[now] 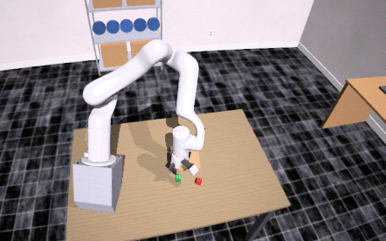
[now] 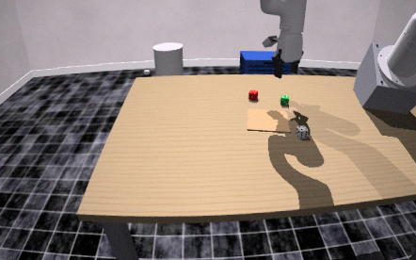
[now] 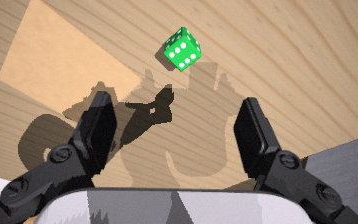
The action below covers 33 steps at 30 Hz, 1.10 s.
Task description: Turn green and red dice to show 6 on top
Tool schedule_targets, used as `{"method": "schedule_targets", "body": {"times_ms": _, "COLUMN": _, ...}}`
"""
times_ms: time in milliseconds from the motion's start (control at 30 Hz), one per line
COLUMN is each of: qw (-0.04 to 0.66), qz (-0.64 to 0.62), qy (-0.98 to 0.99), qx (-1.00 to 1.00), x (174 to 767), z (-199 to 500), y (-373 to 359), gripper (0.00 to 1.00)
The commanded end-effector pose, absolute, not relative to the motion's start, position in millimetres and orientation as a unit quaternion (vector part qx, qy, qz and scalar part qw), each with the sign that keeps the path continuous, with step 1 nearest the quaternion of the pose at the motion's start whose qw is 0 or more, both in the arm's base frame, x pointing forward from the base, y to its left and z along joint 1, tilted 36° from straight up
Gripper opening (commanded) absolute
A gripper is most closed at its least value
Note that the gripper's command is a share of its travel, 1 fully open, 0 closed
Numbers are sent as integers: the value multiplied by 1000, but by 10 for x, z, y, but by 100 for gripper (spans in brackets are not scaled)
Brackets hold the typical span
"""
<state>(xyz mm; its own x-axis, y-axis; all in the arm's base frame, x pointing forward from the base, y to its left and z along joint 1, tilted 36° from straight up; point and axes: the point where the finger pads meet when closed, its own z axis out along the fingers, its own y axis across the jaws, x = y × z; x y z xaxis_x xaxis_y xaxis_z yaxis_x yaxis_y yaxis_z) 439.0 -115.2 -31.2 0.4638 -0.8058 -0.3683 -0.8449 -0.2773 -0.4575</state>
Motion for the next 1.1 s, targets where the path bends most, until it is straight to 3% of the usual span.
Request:
{"method": "schedule_targets", "body": {"times_ms": 0, "qw": 301, "qz": 66, "qy": 582, "qx": -753, "x": 4391, "z": -322, "y": -1148, "gripper": 100}}
{"method": "schedule_targets", "body": {"times_ms": 1067, "qw": 250, "qz": 183, "qy": 836, "qx": -453, "x": 4372, "z": -388, "y": -1092, "gripper": 100}}
